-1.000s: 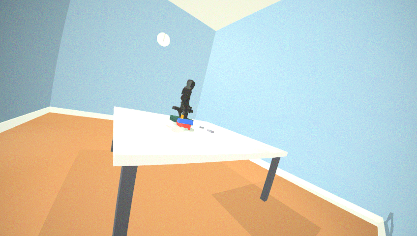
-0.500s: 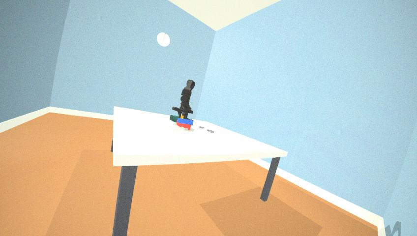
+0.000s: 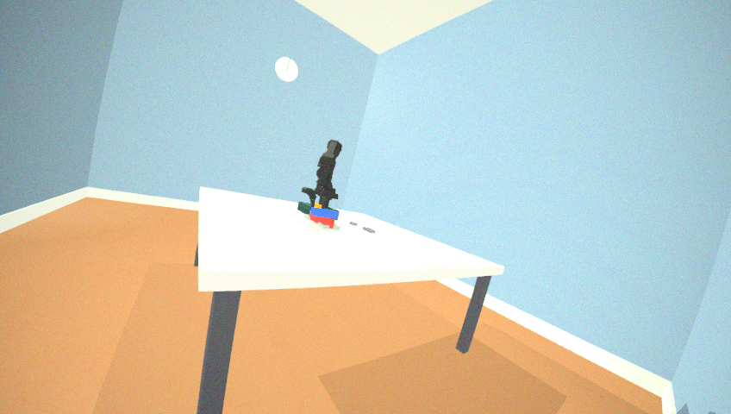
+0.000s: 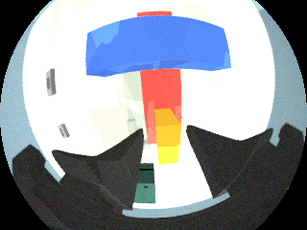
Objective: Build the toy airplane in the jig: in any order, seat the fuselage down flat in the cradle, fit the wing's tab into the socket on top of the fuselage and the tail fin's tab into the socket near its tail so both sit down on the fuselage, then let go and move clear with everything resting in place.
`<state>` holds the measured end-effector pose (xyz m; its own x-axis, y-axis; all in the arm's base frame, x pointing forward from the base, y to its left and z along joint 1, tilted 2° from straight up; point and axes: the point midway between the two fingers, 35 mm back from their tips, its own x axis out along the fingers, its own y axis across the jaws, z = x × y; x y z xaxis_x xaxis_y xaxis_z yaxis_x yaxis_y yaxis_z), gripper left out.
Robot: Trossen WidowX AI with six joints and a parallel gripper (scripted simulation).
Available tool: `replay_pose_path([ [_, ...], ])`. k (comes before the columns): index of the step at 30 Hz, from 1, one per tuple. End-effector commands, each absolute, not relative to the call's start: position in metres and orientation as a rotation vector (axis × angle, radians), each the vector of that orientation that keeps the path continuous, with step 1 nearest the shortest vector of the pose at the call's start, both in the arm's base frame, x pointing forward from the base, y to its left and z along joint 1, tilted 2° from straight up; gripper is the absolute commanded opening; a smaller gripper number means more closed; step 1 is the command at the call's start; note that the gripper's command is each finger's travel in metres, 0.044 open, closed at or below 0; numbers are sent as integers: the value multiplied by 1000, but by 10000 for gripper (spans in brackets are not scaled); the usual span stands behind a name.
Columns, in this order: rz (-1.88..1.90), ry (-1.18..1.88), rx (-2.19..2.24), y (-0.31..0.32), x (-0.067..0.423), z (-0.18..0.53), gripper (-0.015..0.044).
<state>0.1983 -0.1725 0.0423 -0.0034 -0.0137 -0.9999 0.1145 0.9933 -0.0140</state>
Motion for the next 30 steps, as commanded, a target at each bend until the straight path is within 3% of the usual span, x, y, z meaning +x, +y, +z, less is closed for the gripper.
replay_pose_path([
  [1,-102,1571,78,-173,199,43,260],
  [6,-102,1571,78,-174,200,52,260],
  [12,-102,1574,71,-171,200,131,260],
  [30,-102,1574,71,-171,202,133,260],
])
